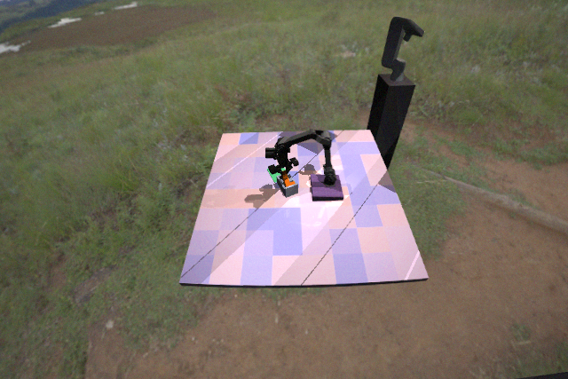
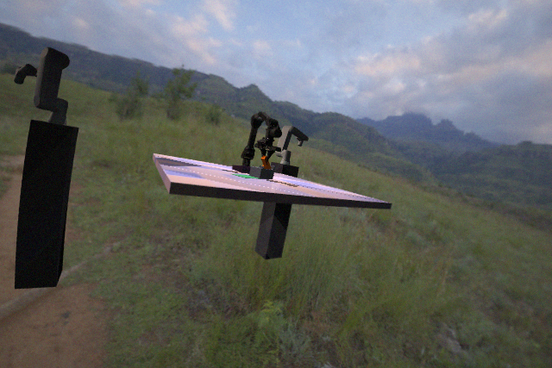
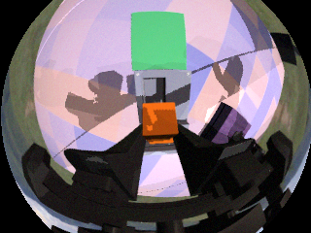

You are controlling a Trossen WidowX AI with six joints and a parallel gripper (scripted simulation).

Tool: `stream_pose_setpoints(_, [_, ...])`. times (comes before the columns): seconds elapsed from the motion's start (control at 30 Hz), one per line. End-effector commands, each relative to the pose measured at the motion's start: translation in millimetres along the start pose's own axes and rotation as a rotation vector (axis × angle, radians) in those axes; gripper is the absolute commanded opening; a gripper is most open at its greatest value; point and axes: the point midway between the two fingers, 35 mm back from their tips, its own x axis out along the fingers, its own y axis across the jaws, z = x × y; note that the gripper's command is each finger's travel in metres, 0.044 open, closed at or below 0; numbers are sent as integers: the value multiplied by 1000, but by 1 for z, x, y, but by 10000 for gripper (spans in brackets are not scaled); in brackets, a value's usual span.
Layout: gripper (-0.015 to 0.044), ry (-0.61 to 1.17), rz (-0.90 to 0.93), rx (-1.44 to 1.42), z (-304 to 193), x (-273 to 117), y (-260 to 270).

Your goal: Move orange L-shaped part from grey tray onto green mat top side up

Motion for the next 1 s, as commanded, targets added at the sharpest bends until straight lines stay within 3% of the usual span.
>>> stream_pose_setpoints(0.0, [0, -3, 14, 1, 0, -10, 2])
stream_pose_setpoints(0.97, [0, -4, 14, 1, 5, -40, 1])
